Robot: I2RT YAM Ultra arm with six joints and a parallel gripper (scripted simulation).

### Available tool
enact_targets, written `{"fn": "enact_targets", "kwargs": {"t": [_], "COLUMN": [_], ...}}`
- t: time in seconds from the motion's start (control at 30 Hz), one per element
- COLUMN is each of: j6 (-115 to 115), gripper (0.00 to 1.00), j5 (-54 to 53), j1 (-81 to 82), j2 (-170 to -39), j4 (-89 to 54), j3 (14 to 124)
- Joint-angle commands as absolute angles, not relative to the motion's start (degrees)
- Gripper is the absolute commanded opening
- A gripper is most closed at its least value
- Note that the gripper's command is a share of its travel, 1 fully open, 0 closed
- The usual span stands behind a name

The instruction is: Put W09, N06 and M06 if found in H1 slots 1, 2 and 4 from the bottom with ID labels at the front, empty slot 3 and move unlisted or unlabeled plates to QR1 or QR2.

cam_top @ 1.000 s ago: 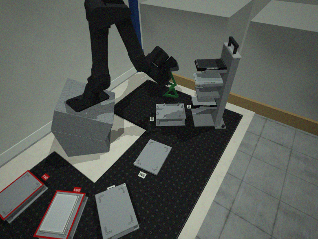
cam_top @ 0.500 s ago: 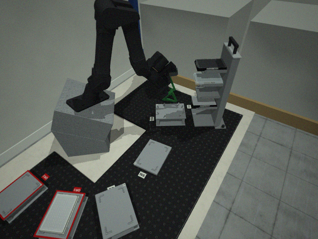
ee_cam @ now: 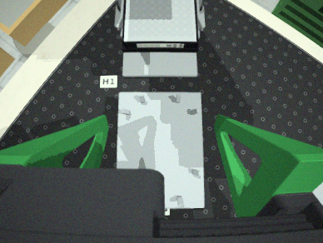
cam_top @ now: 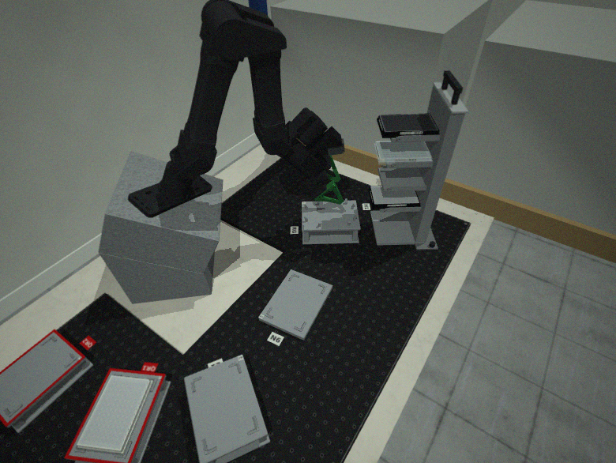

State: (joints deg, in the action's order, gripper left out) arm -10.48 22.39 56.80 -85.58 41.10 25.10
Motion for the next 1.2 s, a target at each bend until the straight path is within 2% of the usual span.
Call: {"fn": "enact_targets", "kwargs": {"t": [0.0,0.43,1.17], "j6": [-10.07,-9.78,-9.31], "gripper": [1.0,1.0,1.0], "j5": [21.84,21.17,19.21], "j1": [56.28,55.45,53.63], "j2": [-87.39,-93.38,-95.39], "j4": [45.02,50.67,47.18], "j3": [23.51,25.07,31.48]}}
